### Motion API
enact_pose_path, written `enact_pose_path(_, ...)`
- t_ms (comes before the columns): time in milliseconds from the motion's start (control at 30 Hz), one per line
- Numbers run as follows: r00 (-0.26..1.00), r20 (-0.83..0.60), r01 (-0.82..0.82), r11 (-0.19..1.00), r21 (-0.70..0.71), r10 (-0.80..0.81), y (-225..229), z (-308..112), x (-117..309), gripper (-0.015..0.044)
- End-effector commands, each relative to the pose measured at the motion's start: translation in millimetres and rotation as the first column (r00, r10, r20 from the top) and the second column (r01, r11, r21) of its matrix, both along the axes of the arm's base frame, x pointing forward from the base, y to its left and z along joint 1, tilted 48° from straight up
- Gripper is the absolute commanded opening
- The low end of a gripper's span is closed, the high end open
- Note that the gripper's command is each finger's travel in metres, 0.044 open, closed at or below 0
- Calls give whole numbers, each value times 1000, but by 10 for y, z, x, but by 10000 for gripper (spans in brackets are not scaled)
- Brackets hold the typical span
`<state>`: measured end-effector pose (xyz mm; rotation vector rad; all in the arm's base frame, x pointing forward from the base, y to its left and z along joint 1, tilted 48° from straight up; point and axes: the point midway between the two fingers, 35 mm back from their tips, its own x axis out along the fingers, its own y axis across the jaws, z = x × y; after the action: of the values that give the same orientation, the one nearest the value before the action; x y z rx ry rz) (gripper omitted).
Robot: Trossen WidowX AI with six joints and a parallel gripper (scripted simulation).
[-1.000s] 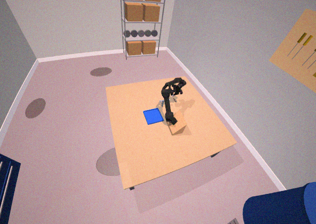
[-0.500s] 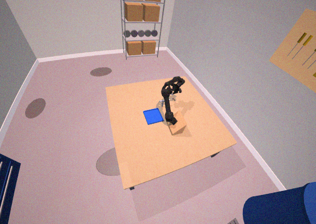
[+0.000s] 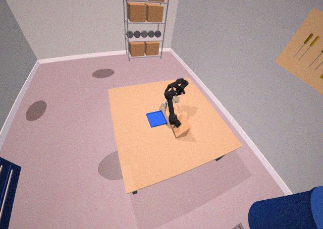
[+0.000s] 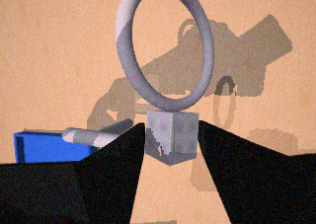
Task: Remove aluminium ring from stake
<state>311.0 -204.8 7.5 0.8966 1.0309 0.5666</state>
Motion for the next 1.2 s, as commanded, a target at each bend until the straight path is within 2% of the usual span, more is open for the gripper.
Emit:
enact_pose_path(0,997,82,-11,999,-45,15,-1,55,-13,0)
enact_pose_path(567,921,364,-49,969,-242,137,103,156,-112,0)
enact_pose_path(1167,754,575,-19,885,-465,318,255,257,-245,0)
